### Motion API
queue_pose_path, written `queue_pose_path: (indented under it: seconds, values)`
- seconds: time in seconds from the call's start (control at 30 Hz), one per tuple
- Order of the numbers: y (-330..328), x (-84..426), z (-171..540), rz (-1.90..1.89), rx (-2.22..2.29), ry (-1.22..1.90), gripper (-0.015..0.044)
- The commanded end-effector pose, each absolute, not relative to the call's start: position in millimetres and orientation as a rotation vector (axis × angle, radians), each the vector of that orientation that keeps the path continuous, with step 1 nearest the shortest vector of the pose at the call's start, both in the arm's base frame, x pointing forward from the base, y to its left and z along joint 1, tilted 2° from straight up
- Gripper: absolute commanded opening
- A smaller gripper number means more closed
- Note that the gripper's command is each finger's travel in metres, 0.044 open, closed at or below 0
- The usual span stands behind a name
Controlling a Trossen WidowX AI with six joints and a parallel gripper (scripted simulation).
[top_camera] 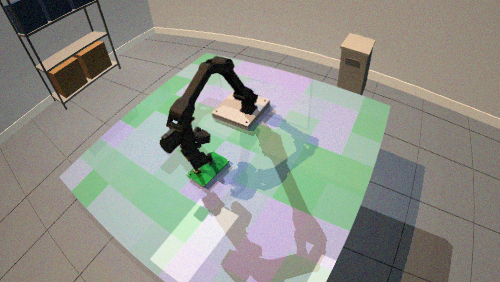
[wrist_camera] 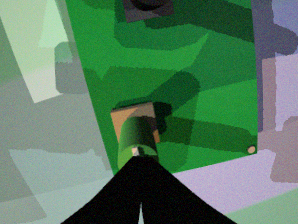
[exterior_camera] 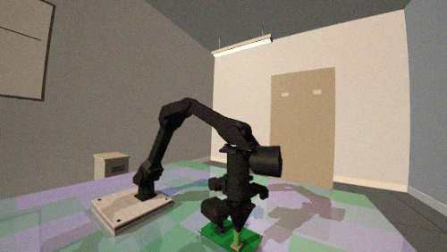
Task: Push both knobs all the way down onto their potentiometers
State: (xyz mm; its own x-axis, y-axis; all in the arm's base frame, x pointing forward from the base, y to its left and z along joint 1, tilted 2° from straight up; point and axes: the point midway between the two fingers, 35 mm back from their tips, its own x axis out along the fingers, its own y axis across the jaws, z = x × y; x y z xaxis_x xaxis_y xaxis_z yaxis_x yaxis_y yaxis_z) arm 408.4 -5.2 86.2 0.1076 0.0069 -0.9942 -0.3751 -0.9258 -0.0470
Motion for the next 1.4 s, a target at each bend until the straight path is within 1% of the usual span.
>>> queue_pose_path:
  seconds: [0.0, 0.77, 1.03, 1.1, 1.3, 1.33, 1.37]
  values:
    - [-6, 412, 73, 1.923, -2.079, 0.372, 0.0000]
    - [-6, 408, 109, 1.923, -2.079, 0.372, 0.0000]
    - [-5, 407, 103, 1.929, -2.070, 0.371, 0.0210]
    - [-4, 400, 106, 1.929, -2.070, 0.371, 0.0263]
    - [8, 334, 123, 1.927, -2.066, 0.374, 0.0420]
    - [10, 322, 124, 1.928, -2.066, 0.374, 0.0440]
    - [11, 310, 125, 1.930, -2.066, 0.374, 0.0440]
